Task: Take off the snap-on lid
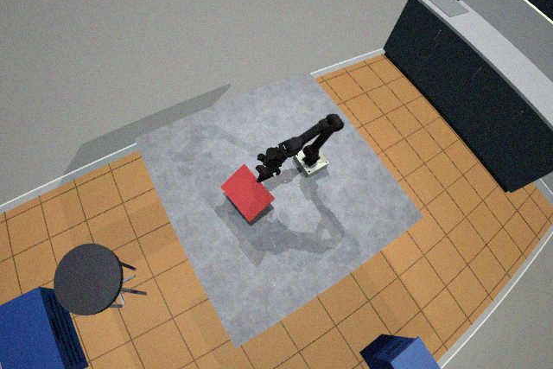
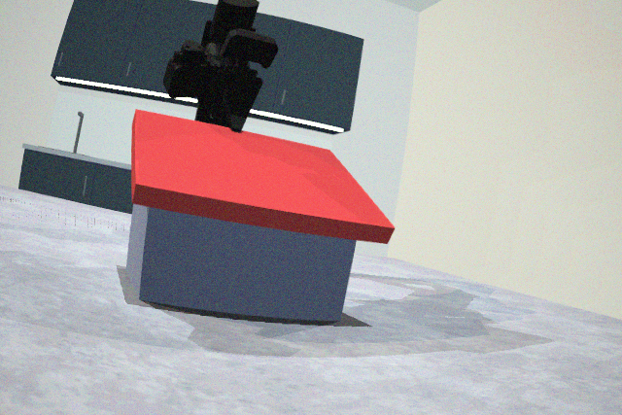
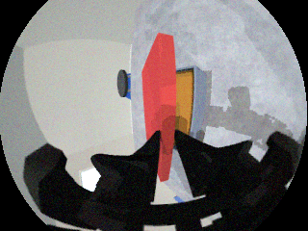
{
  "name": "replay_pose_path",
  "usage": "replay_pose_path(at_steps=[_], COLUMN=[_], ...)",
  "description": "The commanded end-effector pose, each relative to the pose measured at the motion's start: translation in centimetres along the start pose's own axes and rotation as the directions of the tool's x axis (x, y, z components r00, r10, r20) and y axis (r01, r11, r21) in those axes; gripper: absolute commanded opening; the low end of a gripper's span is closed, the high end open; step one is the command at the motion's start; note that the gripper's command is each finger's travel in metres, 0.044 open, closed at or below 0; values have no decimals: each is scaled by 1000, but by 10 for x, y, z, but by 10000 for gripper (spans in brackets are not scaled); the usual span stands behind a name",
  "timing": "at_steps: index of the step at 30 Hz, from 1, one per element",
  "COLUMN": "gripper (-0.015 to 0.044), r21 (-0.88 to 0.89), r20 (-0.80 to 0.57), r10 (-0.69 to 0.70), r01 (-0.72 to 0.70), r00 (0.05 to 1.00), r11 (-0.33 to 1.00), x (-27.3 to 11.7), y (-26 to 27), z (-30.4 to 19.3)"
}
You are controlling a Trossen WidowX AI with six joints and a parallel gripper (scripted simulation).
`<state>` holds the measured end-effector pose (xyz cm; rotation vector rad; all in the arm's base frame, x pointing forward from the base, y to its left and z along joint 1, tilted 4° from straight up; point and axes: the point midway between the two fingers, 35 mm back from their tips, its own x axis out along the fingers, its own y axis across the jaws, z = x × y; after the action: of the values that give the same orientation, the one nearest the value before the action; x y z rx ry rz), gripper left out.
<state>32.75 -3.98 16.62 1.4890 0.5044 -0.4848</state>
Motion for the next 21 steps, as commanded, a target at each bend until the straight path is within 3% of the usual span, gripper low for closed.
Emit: replay_pose_path(at_steps=[1,21], gripper=[0,0], r21=[-1,-1], r20=[6,6], r10=[28,28], r01=[-28,-28], r00=[1000,1000], r11=[1000,1000], x=[-7,-25], y=[13,32], z=[1,1])
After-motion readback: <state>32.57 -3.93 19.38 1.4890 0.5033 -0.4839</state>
